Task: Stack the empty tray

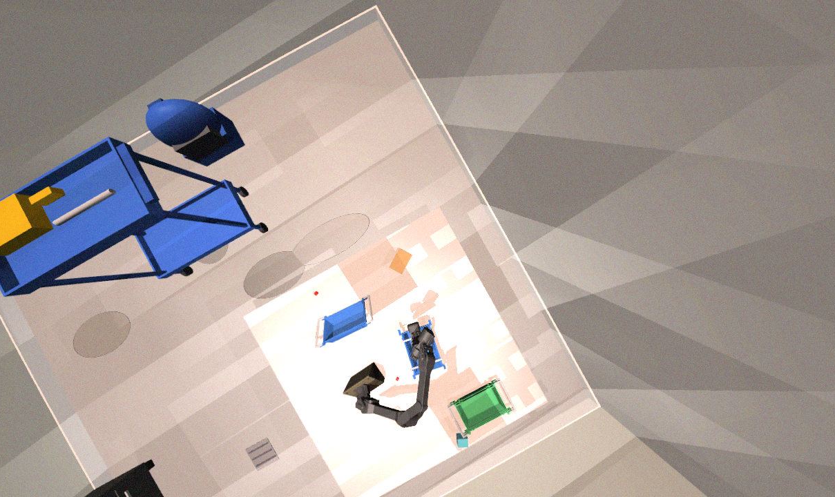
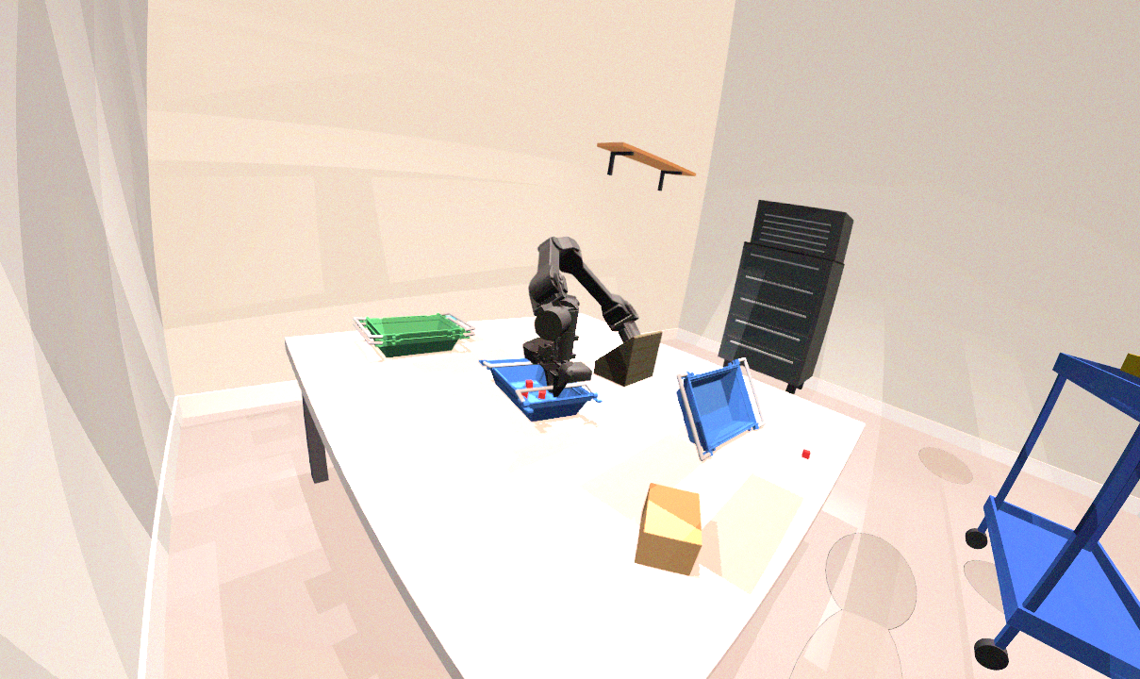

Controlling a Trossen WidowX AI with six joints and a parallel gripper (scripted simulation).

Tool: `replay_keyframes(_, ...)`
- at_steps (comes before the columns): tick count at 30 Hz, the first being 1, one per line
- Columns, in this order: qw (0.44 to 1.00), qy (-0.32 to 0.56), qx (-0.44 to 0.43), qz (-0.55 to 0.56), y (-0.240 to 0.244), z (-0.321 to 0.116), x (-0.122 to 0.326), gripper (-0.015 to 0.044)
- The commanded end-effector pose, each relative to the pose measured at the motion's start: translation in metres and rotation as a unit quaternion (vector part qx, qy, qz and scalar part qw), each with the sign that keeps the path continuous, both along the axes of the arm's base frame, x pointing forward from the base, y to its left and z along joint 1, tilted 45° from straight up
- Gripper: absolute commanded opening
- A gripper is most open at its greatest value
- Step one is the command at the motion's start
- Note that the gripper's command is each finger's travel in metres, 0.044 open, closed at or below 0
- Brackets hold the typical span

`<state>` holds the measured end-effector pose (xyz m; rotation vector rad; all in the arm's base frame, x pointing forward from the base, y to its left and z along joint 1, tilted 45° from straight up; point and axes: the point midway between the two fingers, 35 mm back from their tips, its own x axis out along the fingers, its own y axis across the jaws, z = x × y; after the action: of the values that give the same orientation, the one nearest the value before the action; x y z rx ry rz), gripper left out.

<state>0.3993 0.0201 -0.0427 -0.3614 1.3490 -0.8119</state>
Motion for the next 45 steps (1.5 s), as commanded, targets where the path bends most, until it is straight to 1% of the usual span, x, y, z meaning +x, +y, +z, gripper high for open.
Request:
replay_keyframes(1,1.0,0.002,0.001,0.008,0.003,0.003,-0.002,0.0087)
replay_keyframes(10,1.0,0.002,0.002,0.007,0.033,0.028,0.0,0.0087)
replay_keyframes(13,1.0,0.005,0.0,0.012,0.028,0.023,-0.001,0.0087)
replay_keyframes(45,1.0,0.005,0.0,0.012,0.028,0.023,0.0,0.0087)
